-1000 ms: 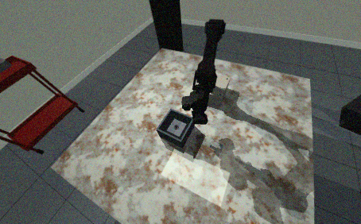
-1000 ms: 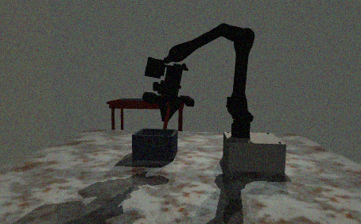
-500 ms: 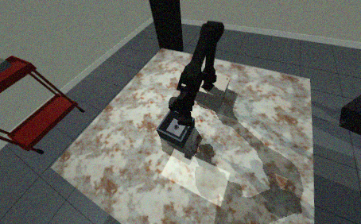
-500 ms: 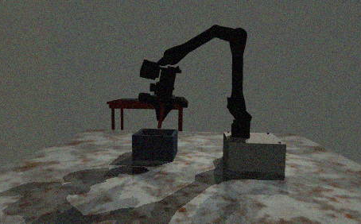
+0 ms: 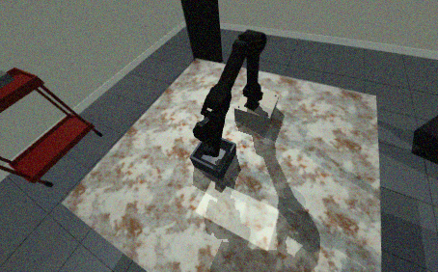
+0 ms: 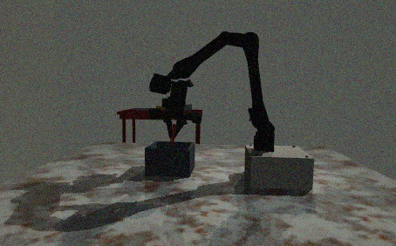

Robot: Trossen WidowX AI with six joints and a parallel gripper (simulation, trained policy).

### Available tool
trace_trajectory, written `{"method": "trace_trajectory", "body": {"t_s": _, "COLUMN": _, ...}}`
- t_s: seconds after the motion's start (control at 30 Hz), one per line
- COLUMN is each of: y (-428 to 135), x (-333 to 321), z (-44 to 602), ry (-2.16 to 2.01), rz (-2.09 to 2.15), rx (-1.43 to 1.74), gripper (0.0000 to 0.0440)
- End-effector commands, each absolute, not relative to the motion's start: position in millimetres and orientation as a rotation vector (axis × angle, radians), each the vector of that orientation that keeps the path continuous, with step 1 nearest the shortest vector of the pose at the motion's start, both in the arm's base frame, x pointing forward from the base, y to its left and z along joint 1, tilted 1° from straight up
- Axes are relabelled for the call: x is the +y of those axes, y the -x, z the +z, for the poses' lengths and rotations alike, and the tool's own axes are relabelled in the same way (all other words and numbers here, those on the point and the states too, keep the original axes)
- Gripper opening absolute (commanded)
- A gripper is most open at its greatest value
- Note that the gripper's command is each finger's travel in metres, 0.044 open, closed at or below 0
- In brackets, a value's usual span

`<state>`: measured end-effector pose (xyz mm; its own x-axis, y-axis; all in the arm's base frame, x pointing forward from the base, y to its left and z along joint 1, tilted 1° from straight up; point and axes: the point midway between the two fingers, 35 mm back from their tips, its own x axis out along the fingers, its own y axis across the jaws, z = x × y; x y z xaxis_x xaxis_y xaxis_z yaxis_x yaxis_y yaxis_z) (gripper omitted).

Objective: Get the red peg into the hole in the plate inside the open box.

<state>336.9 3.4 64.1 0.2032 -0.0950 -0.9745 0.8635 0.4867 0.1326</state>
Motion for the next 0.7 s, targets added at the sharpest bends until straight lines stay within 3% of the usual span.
{"method": "trace_trajectory", "body": {"t_s": 0.0, "y": -342, "x": -1, "z": 52, "ry": -0.828, "rz": -0.790, "rx": 1.197, "gripper": 0.0016}}
{"method": "trace_trajectory", "body": {"t_s": 0.13, "y": -344, "x": -4, "z": 37, "ry": -0.819, "rz": -0.799, "rx": 1.223, "gripper": 0.0043}}
{"method": "trace_trajectory", "body": {"t_s": 0.27, "y": -345, "x": -8, "z": 24, "ry": -0.797, "rz": -0.801, "rx": 1.249, "gripper": 0.0142}}
{"method": "trace_trajectory", "body": {"t_s": 0.37, "y": -348, "x": -10, "z": 18, "ry": -0.786, "rz": -0.808, "rx": 1.265, "gripper": 0.0167}}
{"method": "trace_trajectory", "body": {"t_s": 0.67, "y": -372, "x": -22, "z": 17, "ry": -0.782, "rz": -0.798, "rx": 1.243, "gripper": 0.0349}}
